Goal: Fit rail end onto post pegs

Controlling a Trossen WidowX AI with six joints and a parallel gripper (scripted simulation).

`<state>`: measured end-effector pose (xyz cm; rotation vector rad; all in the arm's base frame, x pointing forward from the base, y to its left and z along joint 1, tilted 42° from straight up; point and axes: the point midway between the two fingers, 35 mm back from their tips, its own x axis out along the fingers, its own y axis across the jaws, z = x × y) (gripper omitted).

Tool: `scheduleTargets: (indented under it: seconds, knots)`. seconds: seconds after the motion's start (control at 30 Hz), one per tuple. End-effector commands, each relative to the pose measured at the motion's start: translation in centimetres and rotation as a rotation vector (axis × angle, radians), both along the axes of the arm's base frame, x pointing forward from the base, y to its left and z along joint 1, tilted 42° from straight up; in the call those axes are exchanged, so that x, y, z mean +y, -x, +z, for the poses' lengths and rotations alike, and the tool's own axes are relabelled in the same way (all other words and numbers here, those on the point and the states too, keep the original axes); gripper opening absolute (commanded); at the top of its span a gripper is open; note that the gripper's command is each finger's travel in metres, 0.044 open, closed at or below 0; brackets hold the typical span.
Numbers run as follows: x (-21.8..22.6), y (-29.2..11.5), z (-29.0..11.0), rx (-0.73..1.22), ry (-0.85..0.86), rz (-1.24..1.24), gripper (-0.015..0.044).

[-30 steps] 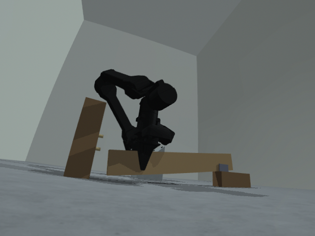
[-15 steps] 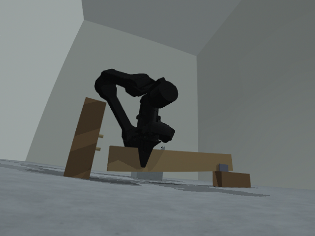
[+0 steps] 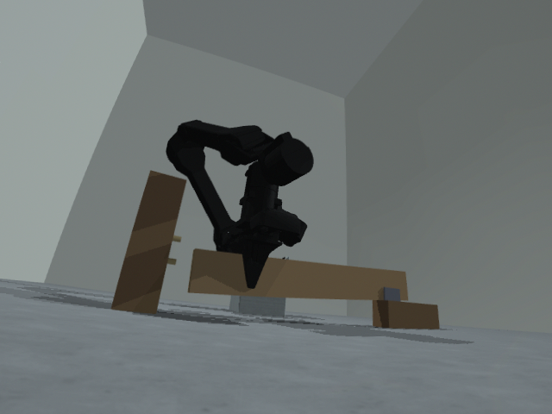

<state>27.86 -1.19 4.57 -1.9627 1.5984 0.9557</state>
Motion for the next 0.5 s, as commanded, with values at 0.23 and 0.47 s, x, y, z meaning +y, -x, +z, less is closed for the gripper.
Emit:
scheduleTargets:
  seconds: [0.23, 0.47]
  knots:
    - [0.66, -0.06, 0.46, -0.003, -0.012, 0.002, 0.0000]
    - [0.89, -0.02, 0.72, -0.003, -0.012, 0.002, 0.0000]
